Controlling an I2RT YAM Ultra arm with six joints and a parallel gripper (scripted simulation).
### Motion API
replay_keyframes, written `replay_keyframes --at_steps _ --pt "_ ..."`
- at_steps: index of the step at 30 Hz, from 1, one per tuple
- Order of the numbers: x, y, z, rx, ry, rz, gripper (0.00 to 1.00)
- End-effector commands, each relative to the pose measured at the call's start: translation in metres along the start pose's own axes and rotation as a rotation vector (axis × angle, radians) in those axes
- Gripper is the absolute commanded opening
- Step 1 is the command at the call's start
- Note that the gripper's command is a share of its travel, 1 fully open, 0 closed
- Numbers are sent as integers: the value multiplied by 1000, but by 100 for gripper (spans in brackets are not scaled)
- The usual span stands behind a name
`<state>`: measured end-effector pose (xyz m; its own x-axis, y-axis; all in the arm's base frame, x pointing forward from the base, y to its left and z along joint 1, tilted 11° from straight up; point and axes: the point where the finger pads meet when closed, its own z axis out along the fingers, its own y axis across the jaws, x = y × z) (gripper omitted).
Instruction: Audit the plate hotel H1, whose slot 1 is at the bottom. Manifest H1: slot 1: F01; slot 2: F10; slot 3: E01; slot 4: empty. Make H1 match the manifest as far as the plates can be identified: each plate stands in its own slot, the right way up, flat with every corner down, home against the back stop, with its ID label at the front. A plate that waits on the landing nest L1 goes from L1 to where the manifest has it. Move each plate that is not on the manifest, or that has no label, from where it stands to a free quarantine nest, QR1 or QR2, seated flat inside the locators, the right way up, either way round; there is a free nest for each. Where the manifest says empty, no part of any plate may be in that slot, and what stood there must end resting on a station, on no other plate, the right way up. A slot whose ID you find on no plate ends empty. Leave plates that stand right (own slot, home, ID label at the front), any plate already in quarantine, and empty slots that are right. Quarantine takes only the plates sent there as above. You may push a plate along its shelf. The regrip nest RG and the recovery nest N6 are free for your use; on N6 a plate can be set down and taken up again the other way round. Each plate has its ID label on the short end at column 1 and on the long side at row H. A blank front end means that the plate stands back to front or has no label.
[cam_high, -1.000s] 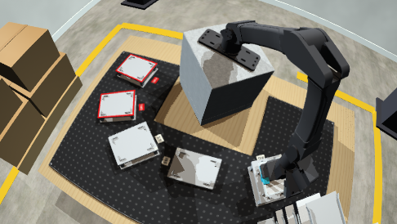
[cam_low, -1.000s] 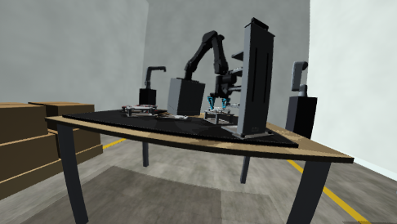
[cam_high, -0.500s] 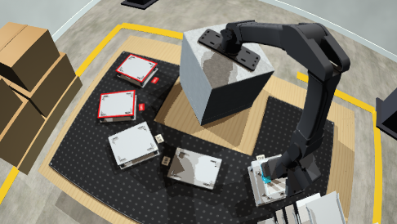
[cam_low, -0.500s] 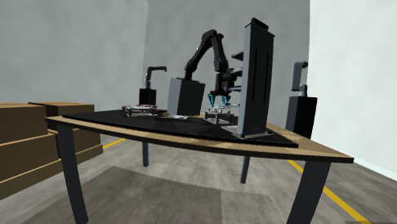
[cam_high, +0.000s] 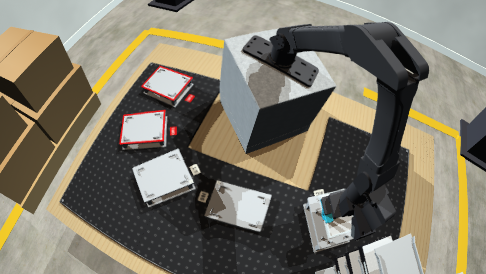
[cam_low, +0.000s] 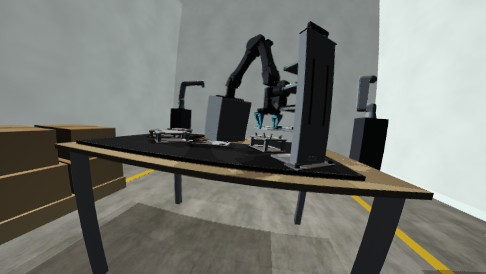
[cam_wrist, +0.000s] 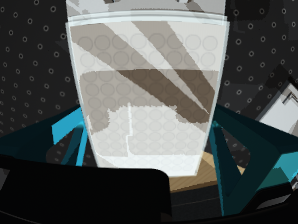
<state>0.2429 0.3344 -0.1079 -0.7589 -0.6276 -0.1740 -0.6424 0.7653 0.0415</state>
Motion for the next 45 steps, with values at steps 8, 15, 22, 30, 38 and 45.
replay_keyframes --at_steps 8,15,22,30,38,45 --pt "-7 2 -15 -5 -22 0 86" --pt "-7 2 -22 -5 -22 0 86" --pt "-6 2 -28 -5 -22 0 86" --pt "-6 2 -35 -5 -22 0 86" --pt "-6 2 -52 -5 -22 0 86" --pt "-6 2 -66 -5 -22 0 86"
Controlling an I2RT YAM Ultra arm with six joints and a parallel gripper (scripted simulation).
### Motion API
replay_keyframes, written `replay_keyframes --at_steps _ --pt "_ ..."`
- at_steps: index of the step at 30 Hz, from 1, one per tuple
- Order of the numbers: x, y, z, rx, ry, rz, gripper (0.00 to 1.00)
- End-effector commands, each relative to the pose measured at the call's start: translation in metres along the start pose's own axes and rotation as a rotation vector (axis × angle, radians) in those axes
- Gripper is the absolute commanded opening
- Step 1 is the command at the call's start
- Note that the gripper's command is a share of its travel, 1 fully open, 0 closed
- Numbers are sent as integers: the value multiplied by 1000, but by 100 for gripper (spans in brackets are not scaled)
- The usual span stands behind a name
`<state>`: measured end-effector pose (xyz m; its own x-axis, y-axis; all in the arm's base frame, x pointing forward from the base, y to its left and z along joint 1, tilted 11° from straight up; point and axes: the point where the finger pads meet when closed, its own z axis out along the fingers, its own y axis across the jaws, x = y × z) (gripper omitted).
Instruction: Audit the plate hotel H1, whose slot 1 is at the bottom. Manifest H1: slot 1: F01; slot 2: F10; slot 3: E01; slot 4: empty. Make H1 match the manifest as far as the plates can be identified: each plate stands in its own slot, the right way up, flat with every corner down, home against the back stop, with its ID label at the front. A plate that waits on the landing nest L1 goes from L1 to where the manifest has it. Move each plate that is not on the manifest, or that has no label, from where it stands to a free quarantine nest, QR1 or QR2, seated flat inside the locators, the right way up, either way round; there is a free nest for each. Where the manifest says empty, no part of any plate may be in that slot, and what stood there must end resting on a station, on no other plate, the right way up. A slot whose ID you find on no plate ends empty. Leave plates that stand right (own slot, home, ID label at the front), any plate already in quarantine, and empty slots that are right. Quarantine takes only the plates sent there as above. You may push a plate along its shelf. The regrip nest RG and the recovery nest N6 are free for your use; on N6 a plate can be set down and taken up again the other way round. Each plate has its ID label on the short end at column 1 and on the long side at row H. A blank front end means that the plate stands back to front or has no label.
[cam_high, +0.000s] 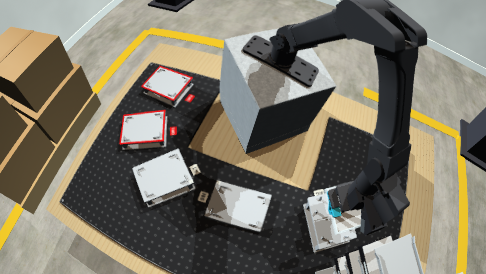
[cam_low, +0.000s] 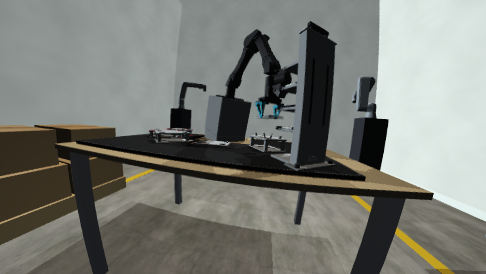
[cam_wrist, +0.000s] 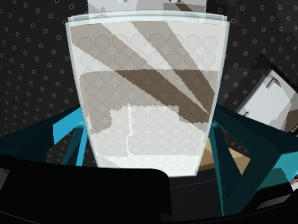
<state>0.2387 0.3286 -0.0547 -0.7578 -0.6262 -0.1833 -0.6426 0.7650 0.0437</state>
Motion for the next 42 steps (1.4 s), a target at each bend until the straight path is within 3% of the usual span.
replay_keyframes --at_steps 1,27,37,42 --pt "-3 1 -14 -3 -13 0 86" --pt "-3 1 -79 -3 -13 0 86" --pt "-3 1 -90 -3 -13 0 86" --pt "-4 -16 -90 -3 -13 83 86"
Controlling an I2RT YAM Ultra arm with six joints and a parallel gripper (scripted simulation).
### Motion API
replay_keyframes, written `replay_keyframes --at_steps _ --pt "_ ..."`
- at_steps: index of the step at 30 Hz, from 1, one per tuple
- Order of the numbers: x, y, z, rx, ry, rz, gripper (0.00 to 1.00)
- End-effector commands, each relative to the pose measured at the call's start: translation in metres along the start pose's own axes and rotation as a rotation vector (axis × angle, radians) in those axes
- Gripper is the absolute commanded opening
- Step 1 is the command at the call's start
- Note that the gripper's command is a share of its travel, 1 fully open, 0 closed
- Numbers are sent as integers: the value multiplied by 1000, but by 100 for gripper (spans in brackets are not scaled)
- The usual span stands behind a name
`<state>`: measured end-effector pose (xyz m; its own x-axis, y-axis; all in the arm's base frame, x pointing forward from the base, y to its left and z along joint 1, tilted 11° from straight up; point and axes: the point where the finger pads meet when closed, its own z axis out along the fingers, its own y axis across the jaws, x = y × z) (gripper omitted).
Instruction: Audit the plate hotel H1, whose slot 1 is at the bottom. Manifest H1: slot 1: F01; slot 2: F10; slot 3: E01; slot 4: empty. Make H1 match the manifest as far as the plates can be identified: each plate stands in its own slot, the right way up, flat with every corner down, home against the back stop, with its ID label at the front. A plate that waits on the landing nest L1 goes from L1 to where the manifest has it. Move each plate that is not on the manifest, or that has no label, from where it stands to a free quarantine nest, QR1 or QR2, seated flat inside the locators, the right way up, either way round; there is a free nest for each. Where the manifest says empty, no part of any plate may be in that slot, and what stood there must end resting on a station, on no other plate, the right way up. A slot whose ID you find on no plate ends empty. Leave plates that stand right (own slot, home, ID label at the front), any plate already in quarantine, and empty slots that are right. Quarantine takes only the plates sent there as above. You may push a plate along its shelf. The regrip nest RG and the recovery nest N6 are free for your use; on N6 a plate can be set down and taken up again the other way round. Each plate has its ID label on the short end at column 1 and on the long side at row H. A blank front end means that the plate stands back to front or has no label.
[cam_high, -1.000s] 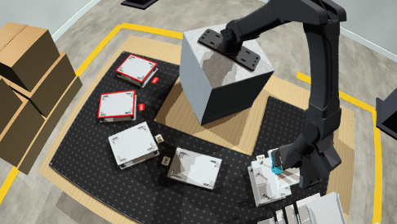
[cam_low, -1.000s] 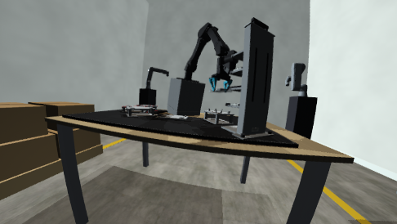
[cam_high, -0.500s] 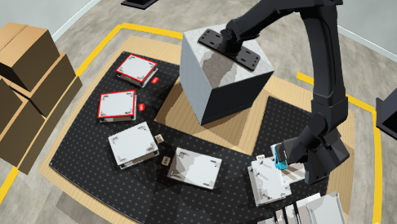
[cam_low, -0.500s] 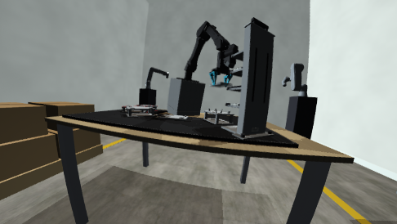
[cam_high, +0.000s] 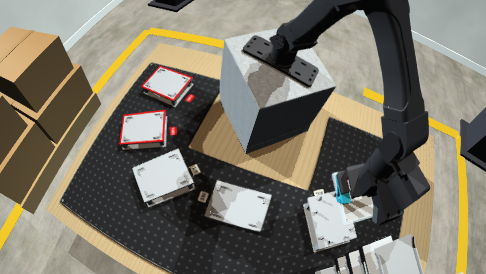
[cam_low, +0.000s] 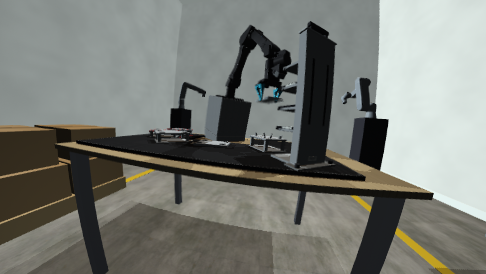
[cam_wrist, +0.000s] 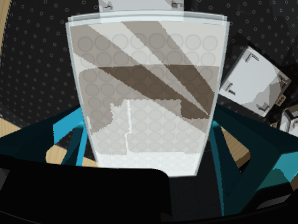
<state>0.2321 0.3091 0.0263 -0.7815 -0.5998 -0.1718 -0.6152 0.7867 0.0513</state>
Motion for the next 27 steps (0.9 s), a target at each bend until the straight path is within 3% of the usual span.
replay_keyframes --at_steps 1,19,27 --pt "-7 -12 -7 -2 -23 64 86" --pt "-12 -65 -7 -3 -23 330 86" --pt "-14 -85 -7 -3 -23 373 86"
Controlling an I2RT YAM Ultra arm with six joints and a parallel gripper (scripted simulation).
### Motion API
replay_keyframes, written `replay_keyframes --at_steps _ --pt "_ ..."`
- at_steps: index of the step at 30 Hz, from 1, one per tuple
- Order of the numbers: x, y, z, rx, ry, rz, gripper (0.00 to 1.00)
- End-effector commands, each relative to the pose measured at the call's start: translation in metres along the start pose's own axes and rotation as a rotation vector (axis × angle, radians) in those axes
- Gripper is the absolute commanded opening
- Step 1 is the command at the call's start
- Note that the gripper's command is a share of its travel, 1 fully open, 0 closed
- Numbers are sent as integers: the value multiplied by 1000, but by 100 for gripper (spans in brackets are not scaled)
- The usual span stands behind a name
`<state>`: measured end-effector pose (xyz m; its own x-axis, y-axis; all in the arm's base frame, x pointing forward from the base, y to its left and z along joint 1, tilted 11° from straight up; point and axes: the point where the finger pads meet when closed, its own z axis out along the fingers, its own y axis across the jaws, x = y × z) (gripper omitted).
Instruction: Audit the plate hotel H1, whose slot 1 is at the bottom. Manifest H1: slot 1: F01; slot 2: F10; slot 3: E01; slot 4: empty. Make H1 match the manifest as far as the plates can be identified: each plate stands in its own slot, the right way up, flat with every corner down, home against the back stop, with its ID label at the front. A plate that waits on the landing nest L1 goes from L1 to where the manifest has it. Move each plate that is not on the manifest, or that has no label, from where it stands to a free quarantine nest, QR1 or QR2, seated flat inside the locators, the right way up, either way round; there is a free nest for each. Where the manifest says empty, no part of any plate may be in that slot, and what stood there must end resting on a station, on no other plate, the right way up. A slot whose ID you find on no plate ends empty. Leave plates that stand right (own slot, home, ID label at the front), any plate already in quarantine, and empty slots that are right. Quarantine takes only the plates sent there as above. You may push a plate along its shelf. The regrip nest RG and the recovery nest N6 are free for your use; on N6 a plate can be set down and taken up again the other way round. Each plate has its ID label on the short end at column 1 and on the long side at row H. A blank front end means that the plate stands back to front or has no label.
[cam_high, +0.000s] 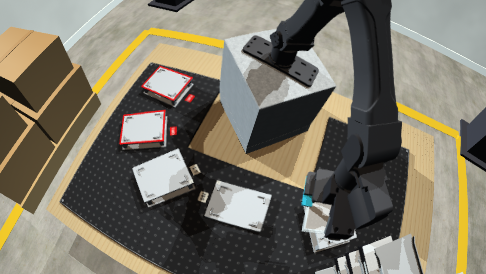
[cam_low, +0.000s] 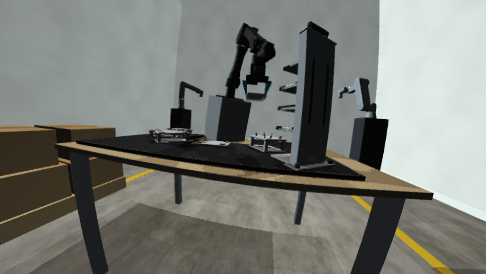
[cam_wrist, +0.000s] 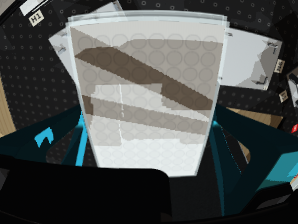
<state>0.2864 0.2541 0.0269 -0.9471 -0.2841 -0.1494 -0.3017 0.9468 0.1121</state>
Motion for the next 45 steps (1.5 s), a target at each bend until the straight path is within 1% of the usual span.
replay_keyframes --at_steps 1,9,11,26,28,43,45 --pt "-9 -9 -4 -4 -15 14 86" --pt "-20 -33 -5 -3 -16 14 86" --pt "-20 -33 -5 -3 -16 14 86" --pt "-43 -79 -5 -1 -16 13 86" --pt "-43 -79 -5 -1 -16 13 86" --pt "-43 -129 -5 -2 -16 263 86" --pt "-43 -129 -5 -2 -16 263 86"
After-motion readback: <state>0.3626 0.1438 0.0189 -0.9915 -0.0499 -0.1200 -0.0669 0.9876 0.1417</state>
